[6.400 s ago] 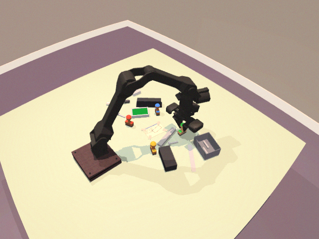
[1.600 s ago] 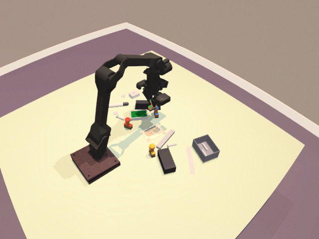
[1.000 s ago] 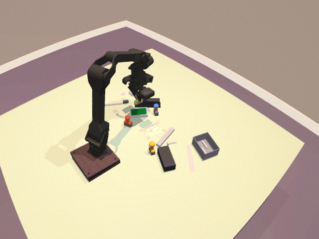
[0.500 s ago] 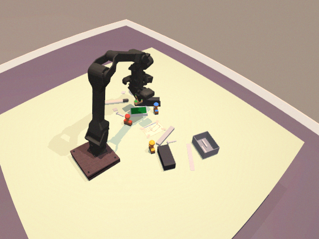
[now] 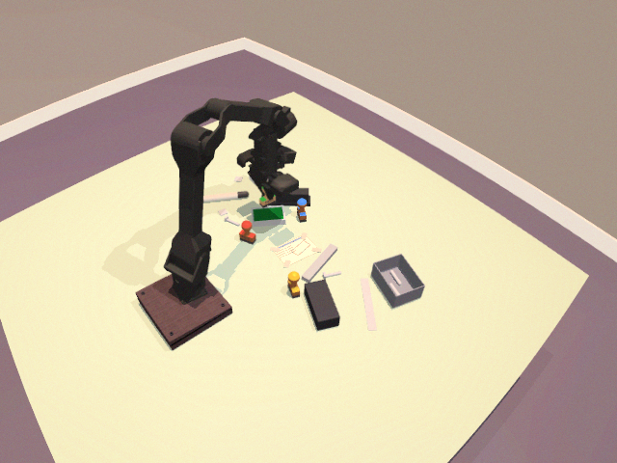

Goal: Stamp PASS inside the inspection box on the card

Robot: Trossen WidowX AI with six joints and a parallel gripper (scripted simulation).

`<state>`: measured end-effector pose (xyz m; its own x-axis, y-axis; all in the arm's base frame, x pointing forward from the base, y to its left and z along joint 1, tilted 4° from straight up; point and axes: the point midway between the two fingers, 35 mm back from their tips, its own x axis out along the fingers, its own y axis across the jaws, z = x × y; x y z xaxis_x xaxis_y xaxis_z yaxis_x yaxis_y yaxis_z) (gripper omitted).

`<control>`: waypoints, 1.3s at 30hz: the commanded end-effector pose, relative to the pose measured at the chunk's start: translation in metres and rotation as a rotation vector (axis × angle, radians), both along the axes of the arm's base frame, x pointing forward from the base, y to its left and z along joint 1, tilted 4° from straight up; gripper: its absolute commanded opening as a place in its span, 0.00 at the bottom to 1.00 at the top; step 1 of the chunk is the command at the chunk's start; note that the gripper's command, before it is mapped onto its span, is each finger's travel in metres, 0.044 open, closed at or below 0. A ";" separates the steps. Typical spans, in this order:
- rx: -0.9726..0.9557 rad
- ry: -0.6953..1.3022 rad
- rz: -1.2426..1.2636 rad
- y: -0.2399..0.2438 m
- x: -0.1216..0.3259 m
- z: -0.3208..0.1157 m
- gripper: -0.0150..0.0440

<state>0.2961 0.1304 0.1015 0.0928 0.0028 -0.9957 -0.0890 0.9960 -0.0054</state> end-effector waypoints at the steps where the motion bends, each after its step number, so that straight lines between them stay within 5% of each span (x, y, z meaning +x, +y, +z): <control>1: -0.005 0.000 -0.002 -0.001 0.000 -0.003 0.25; 39: -0.004 0.000 0.000 -0.002 0.002 -0.028 0.25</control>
